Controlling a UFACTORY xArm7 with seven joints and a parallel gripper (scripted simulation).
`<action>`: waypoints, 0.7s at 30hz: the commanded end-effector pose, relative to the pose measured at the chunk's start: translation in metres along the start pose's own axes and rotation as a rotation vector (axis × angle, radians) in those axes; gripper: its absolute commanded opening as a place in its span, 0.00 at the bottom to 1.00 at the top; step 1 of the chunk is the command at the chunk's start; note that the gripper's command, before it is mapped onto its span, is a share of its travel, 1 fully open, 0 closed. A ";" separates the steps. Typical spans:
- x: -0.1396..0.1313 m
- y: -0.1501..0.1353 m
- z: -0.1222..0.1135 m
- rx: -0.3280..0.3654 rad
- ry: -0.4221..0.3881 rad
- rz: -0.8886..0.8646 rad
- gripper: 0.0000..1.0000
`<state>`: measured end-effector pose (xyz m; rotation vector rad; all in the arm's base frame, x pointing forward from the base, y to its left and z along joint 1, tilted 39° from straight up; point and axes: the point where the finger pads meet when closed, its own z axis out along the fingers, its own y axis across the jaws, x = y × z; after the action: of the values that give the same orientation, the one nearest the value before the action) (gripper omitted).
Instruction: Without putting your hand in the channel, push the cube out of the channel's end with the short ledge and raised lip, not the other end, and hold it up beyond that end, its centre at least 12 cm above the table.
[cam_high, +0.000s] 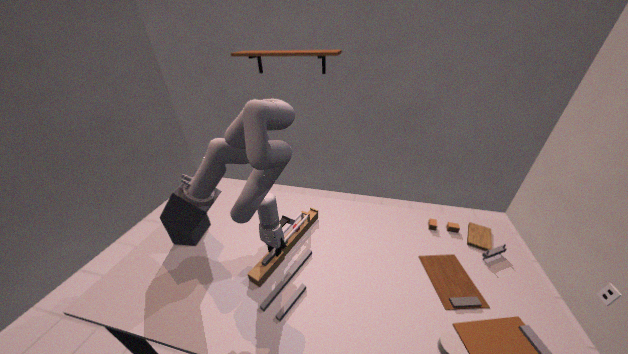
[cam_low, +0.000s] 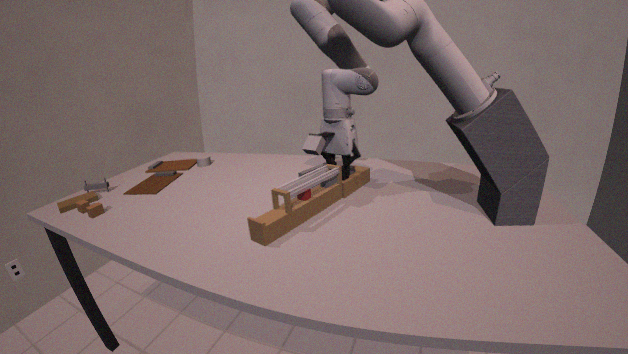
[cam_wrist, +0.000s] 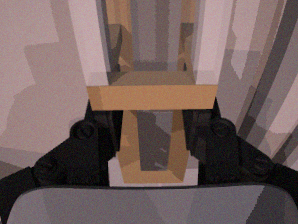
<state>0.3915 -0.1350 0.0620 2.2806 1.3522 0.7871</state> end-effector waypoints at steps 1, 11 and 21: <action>0.000 0.000 0.000 -0.001 -0.001 0.000 0.38; 0.000 0.000 -0.034 -0.001 -0.001 0.000 0.38; 0.000 0.000 -0.063 -0.001 0.000 0.000 0.38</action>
<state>0.3587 -0.1334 0.1004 2.2645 1.3349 0.7809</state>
